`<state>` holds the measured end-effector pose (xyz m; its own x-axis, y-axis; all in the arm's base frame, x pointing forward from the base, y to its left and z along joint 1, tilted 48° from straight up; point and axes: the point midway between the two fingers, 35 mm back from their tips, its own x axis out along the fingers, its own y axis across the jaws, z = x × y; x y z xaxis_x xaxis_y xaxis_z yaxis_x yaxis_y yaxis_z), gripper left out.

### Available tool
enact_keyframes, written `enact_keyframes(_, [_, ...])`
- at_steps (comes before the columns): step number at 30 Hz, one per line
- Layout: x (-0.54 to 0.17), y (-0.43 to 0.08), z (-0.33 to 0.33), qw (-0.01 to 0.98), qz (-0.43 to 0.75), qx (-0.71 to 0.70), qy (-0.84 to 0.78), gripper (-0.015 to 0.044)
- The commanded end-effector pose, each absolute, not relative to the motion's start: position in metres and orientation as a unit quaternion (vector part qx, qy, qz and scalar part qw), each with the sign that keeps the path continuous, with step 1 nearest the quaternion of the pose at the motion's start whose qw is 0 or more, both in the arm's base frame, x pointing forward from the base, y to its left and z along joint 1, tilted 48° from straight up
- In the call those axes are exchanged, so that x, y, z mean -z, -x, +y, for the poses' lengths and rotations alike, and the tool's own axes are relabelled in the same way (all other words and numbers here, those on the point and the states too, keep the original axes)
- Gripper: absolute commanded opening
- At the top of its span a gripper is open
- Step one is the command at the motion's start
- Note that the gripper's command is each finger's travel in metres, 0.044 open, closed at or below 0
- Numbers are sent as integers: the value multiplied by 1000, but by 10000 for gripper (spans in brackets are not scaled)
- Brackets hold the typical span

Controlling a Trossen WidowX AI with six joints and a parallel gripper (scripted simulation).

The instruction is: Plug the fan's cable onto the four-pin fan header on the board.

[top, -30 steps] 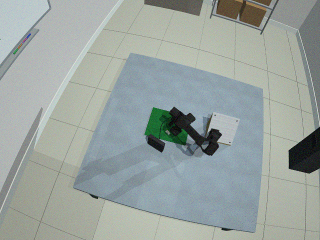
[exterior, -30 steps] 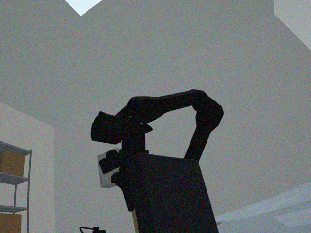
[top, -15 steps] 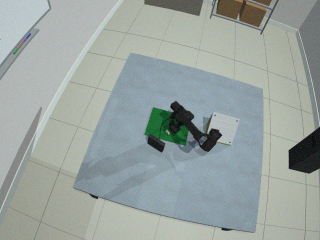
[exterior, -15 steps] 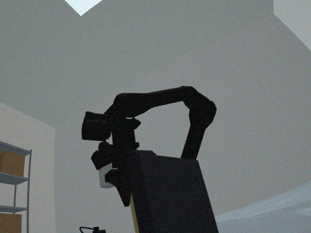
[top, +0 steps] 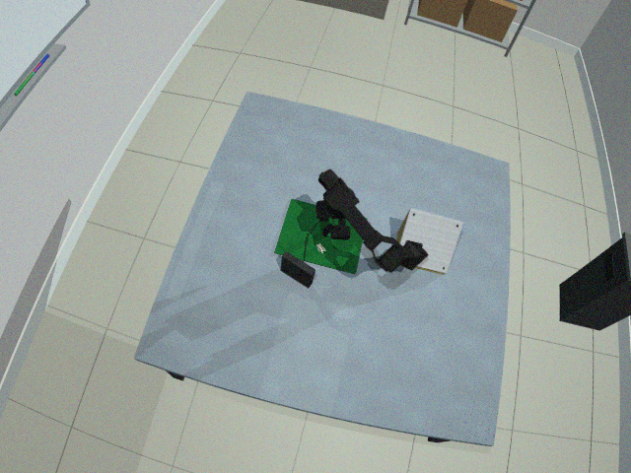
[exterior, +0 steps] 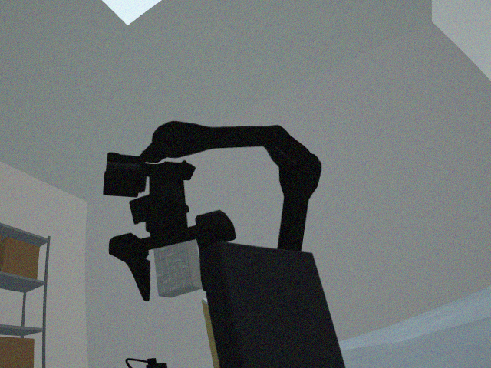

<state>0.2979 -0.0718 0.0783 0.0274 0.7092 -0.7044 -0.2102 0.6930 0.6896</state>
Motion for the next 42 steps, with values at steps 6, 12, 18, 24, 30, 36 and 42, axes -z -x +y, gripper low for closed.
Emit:
enact_keyframes(6, [-83, -323, -113, 717, 433, -544, 58, 440])
enact_keyframes(12, [-83, -323, -113, 717, 433, -544, 58, 440])
enact_keyframes(18, [-82, -324, -111, 717, 432, -544, 59, 440])
enact_keyframes(24, [-45, -329, -74, 714, 420, -556, 74, 440])
enact_keyframes(30, [-16, -326, -39, 710, 407, -568, 86, 440])
enact_keyframes(36, [-13, -327, -36, 710, 407, -568, 86, 440])
enact_keyframes(42, [-6, -327, -29, 710, 408, -567, 86, 440])
